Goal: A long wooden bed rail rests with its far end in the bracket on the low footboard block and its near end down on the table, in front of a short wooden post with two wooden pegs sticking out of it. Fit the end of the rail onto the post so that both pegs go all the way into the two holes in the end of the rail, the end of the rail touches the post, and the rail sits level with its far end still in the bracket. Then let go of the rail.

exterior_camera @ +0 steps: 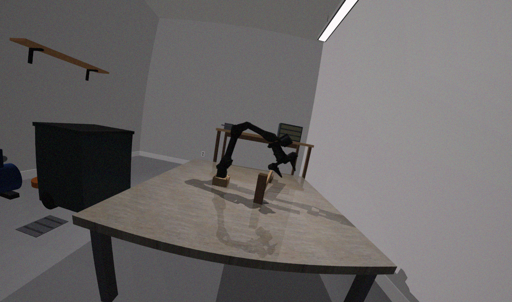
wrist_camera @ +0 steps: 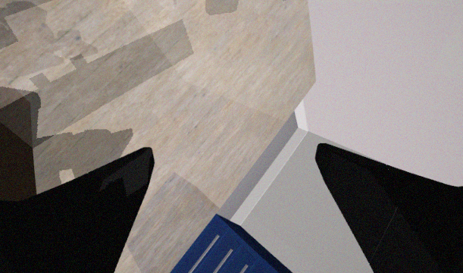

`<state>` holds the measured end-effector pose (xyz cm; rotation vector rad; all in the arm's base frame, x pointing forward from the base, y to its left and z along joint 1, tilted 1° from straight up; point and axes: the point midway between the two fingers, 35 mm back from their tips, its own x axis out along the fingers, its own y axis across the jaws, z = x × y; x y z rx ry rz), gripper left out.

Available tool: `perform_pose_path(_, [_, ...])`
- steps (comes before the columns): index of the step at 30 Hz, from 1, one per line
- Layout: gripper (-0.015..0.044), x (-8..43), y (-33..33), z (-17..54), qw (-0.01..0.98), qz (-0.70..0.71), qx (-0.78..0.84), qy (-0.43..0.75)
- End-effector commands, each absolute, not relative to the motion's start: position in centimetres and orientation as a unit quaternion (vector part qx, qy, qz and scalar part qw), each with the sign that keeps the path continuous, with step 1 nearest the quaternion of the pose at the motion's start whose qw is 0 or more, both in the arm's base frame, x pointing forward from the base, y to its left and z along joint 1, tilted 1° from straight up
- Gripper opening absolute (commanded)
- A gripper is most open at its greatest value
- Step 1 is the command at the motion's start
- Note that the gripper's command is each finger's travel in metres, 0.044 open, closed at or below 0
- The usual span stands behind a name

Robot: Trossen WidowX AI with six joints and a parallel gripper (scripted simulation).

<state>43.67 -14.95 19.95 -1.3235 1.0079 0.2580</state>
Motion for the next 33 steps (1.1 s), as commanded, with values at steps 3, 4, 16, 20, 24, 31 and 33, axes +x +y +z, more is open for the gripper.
perform_pose_path(3, [0.0440,40.9,-7.0,13.9,0.632,0.272,-0.553,0.469])
perform_pose_path(4, [0.0440,40.1,-5.7,13.0,0.623,0.298,-0.547,0.473])
perform_pose_path(16, [0.0440,32.9,1.9,8.0,0.531,0.472,-0.485,0.510])
perform_pose_path(20, [0.0440,32.9,1.9,7.9,0.531,0.472,-0.485,0.510])
perform_pose_path(24, [0.0440,33.0,1.9,7.2,0.531,0.472,-0.485,0.510])
perform_pose_path(31, [0.0440,33.2,2.0,6.1,0.531,0.472,-0.485,0.510])
perform_pose_path(33, [0.0440,33.2,2.0,5.8,0.531,0.472,-0.485,0.510])
